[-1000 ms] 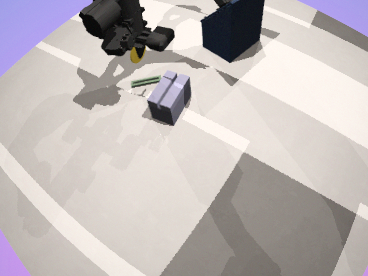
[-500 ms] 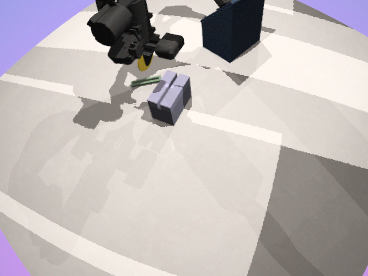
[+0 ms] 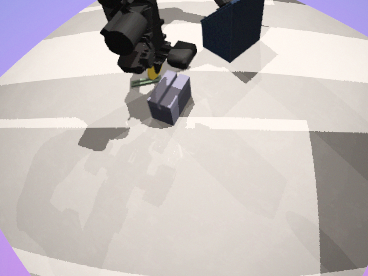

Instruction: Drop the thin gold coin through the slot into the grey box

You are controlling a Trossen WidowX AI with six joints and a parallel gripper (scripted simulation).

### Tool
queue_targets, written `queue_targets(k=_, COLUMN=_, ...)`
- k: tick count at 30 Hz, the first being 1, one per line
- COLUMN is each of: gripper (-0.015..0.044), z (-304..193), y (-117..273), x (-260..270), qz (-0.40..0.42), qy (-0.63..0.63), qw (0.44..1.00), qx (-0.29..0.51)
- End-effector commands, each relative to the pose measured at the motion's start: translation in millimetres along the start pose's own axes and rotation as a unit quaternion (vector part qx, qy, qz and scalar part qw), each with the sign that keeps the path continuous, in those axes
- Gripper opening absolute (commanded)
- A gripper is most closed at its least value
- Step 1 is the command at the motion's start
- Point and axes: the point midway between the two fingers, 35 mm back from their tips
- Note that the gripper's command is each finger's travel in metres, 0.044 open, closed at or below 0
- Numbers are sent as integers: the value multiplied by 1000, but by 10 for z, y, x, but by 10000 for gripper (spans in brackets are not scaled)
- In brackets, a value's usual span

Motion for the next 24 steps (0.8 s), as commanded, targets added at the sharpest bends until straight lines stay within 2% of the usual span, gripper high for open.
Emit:
queue_targets(k=1, gripper=0, z=20, y=0, x=115, qz=2, qy=-4, qw=1000, qx=0)
queue_targets(k=10, gripper=0, z=19, y=-10, x=333, qz=0, qy=-4, qw=1000, qx=0)
queue_targets(k=24, gripper=0, z=6, y=-10, x=284, qz=-2, qy=0, qw=1000, qx=0)
Point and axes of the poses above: the point midway between the two fingers, 35 mm back from their tips, its own y axis back along the fingers, its own x axis across the jaws, z = x × y, and after that the axes turned 15 degrees about -y, right-handed
